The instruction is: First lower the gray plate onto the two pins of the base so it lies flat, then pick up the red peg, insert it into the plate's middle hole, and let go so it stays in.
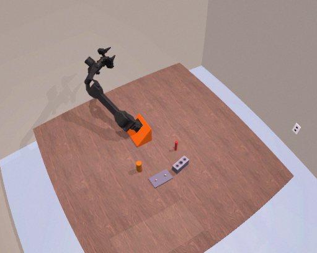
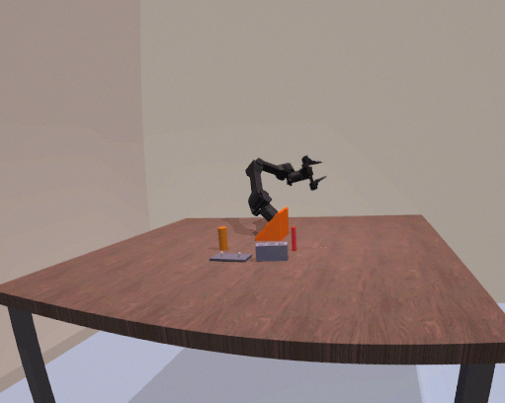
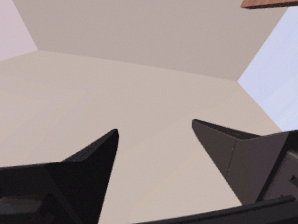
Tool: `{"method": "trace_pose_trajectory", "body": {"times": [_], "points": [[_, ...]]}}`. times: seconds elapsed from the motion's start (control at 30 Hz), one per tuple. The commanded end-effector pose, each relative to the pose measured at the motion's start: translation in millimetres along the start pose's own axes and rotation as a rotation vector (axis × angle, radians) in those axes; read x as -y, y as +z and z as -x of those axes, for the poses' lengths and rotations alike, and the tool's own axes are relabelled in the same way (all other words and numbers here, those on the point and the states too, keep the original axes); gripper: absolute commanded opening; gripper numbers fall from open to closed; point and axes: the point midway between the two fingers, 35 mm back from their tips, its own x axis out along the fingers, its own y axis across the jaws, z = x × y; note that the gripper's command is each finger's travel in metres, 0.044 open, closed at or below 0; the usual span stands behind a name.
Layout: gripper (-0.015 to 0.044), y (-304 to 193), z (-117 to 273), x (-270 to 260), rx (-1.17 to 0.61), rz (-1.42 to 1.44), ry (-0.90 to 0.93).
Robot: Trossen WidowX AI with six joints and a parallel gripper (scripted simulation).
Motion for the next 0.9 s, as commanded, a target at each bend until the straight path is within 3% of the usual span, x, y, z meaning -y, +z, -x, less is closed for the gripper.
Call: {"method": "trace_pose_trajectory", "body": {"times": [0.0,0.13,0.4,0.63,0.87], "points": [[0.0426,0,0,0,0.000,0.000,0.000],[0.0440,25,-15,-9,0.055,-0.026,0.020],[0.0440,128,-69,-38,0.251,-0.064,-0.027],[0.0440,251,-105,-58,0.465,-0.103,-0.114],[0.0440,383,-115,-68,0.681,-0.165,-0.221]]}}
